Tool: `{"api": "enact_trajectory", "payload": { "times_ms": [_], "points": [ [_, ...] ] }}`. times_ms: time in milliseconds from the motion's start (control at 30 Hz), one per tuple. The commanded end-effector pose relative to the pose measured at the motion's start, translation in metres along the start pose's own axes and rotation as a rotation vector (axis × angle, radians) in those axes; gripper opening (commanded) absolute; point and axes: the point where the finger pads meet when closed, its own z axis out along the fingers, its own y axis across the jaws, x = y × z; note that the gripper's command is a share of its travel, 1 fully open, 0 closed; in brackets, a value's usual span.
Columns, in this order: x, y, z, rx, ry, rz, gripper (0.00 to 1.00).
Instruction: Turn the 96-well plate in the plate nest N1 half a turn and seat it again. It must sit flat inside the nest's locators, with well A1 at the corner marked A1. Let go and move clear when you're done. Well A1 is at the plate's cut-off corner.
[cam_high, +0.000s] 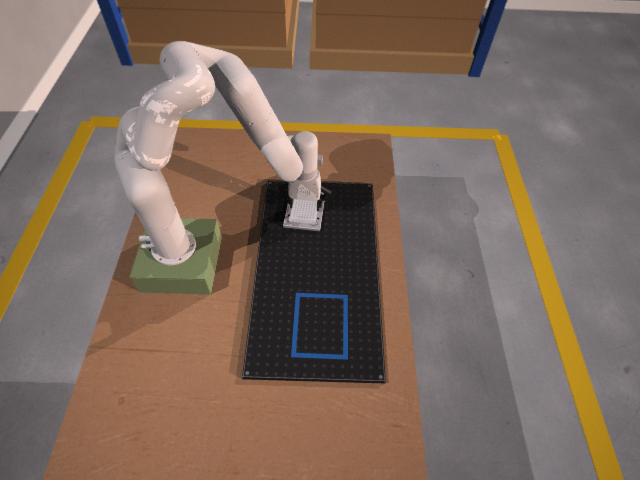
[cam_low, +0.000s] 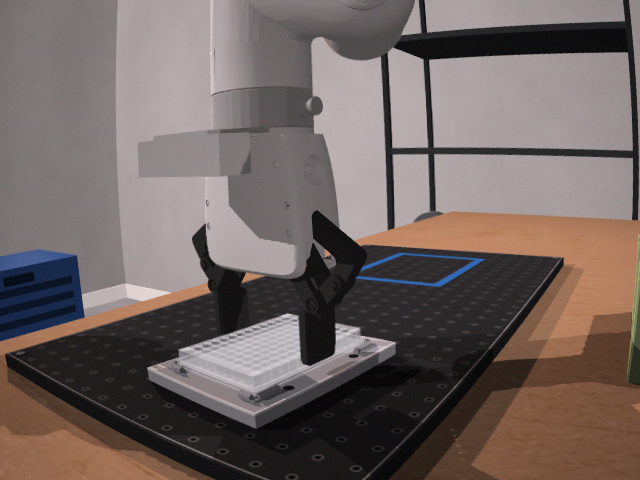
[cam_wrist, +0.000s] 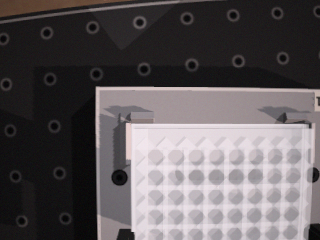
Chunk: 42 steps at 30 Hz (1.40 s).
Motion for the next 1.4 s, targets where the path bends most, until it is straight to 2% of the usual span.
{"api": "enact_trajectory", "payload": {
  "times_ms": [0,500,1367],
  "points": [
    [0.001,0.001,-0.001,0.000,0.006,0.000,0.00],
    [0.001,0.001,-0.001,0.000,0.006,0.000,0.00],
    [0.001,0.001,-0.017,0.000,0.006,0.000,0.00]
  ]
}}
